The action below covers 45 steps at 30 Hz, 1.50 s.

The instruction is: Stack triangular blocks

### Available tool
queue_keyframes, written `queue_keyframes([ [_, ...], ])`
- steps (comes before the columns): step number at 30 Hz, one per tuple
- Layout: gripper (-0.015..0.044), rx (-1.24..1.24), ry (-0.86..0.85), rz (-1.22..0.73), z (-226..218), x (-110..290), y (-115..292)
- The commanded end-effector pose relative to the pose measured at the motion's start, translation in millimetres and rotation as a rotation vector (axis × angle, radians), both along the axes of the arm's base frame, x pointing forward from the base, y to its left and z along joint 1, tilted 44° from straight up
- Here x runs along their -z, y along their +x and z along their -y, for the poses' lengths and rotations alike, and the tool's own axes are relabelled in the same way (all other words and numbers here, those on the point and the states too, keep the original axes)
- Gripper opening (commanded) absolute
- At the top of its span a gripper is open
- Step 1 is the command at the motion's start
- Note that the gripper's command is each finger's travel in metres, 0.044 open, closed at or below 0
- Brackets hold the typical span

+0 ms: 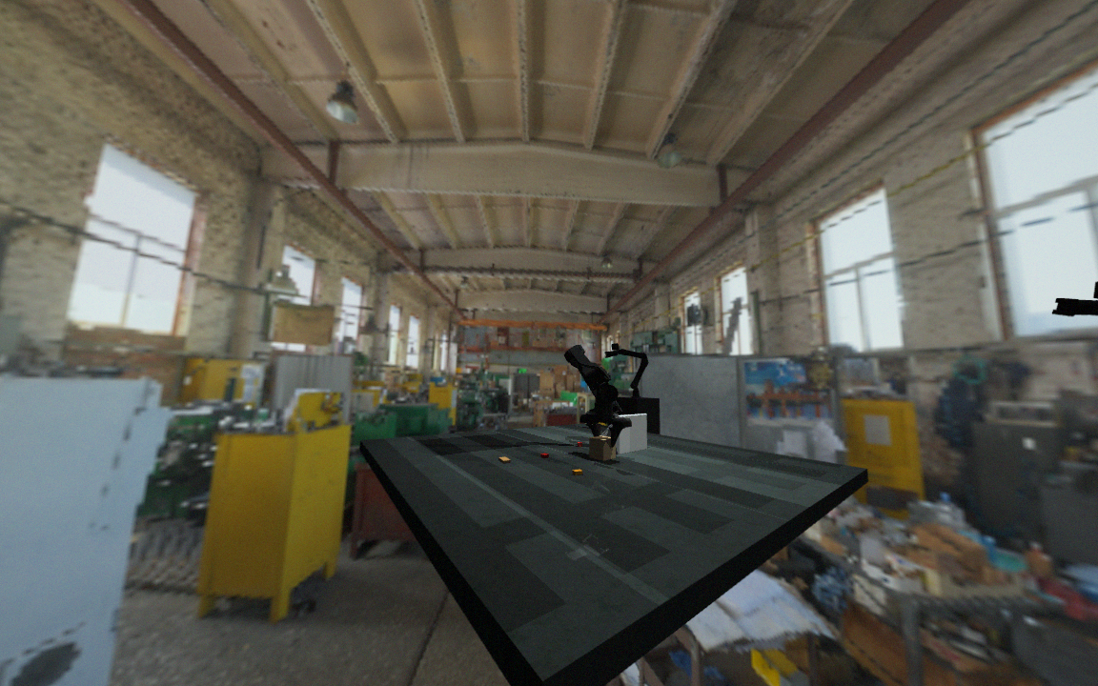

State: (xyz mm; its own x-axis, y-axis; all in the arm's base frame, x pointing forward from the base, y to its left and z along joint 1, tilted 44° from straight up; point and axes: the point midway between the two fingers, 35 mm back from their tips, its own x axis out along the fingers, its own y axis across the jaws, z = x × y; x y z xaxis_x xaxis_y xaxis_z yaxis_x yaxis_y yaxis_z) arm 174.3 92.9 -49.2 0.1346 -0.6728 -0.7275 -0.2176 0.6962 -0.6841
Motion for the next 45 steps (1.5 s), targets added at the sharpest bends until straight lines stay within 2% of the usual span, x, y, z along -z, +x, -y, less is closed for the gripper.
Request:
queue_keyframes([
  [1,0.0000,-0.005,-0.003,-0.001,0,0,0],
  [18,0.0440,0.000,0.000,0.000,0,0,0],
  [26,0.0440,0.000,0.000,0.000,-2,-1,0],
  [35,0.0440,0.000,0.003,-0.003,-74,-78,-14],
  [45,0.0440,-0.013,0.002,-0.002,-72,-73,-13],
])
